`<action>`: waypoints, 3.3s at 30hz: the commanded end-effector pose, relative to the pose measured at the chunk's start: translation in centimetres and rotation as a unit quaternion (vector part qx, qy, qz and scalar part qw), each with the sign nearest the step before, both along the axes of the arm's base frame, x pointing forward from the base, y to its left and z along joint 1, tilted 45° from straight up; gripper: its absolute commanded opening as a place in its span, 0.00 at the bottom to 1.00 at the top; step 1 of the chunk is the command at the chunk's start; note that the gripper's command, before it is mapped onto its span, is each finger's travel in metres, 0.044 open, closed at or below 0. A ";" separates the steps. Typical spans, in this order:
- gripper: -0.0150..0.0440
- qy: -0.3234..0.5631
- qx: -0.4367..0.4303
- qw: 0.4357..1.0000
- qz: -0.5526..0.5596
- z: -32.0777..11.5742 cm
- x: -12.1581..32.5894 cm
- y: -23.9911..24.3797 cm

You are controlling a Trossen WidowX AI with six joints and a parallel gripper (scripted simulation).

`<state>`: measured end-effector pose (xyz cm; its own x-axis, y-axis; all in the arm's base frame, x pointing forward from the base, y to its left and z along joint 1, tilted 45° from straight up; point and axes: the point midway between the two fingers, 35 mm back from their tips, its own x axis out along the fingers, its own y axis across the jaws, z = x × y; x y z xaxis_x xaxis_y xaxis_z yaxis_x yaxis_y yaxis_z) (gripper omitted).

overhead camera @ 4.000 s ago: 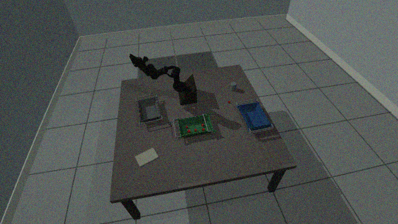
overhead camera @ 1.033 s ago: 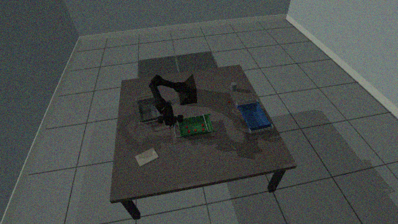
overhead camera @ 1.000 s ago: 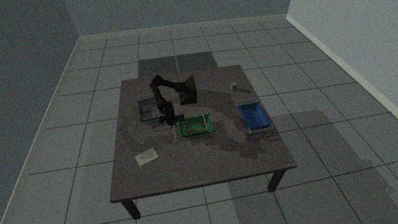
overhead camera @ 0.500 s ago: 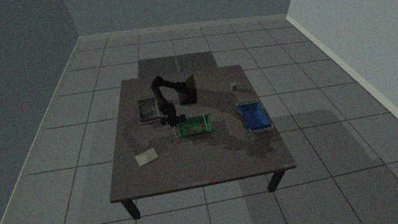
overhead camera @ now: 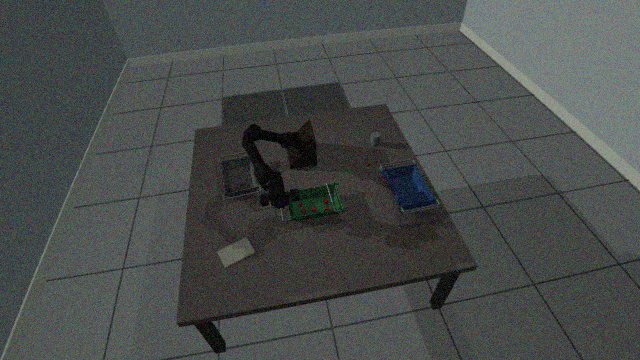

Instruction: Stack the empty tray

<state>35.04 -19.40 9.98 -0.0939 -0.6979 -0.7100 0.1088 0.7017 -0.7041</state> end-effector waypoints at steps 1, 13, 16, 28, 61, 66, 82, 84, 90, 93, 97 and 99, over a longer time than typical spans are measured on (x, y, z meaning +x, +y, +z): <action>0.39 0.003 0.000 1.000 0.001 0.2 0.1 1.2; 0.39 0.003 0.001 1.000 0.001 -0.3 0.6 4.6; 0.39 0.003 0.001 1.000 0.001 -0.9 0.7 5.3; 0.39 0.003 0.001 1.000 0.001 -4.5 0.8 6.1; 0.39 0.006 0.003 1.000 0.004 -1.7 1.3 8.4; 0.39 0.006 0.003 1.000 0.004 -1.7 1.3 8.4; 0.39 0.004 0.003 1.000 0.002 -1.6 1.2 8.4; 0.39 0.004 0.003 1.000 0.002 -1.6 1.2 8.4; 0.39 0.004 0.003 1.000 0.002 -1.6 1.2 8.4; 0.39 0.004 0.003 1.000 0.002 -1.6 1.2 8.4; 0.39 0.004 0.003 1.000 0.002 -1.6 1.2 8.4; 0.31 0.004 0.003 1.000 0.002 -1.6 1.2 8.4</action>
